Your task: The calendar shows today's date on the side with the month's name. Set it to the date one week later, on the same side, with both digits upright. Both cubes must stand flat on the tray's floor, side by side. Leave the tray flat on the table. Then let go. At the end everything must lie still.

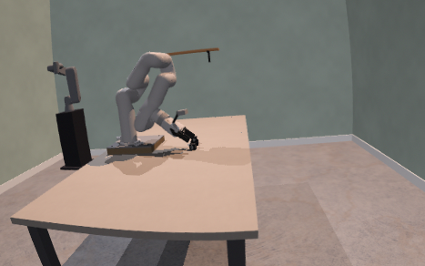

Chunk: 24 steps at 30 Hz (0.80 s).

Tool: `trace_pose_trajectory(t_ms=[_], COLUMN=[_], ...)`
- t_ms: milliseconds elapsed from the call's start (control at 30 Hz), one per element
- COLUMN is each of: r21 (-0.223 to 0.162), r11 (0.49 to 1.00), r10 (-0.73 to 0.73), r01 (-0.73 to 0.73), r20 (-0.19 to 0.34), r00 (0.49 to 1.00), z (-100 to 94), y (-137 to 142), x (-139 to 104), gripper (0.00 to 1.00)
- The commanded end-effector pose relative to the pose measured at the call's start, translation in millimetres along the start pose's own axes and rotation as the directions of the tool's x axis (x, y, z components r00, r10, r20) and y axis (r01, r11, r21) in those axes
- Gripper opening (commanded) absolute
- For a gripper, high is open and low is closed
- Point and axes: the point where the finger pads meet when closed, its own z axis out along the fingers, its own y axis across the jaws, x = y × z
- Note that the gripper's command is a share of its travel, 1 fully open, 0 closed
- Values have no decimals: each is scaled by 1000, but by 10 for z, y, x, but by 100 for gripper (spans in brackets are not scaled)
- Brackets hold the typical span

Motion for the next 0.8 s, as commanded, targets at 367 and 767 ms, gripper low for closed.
trace_pose_trajectory(t_ms=[367,767], r21=[-1,-1], r11=[1000,1000], r10=[0,-8], r01=[0,8], r20=[4,83], r00=[1000,997], z=[-167,-153], y=[-1,-2], x=[256,281], gripper=[69,69])
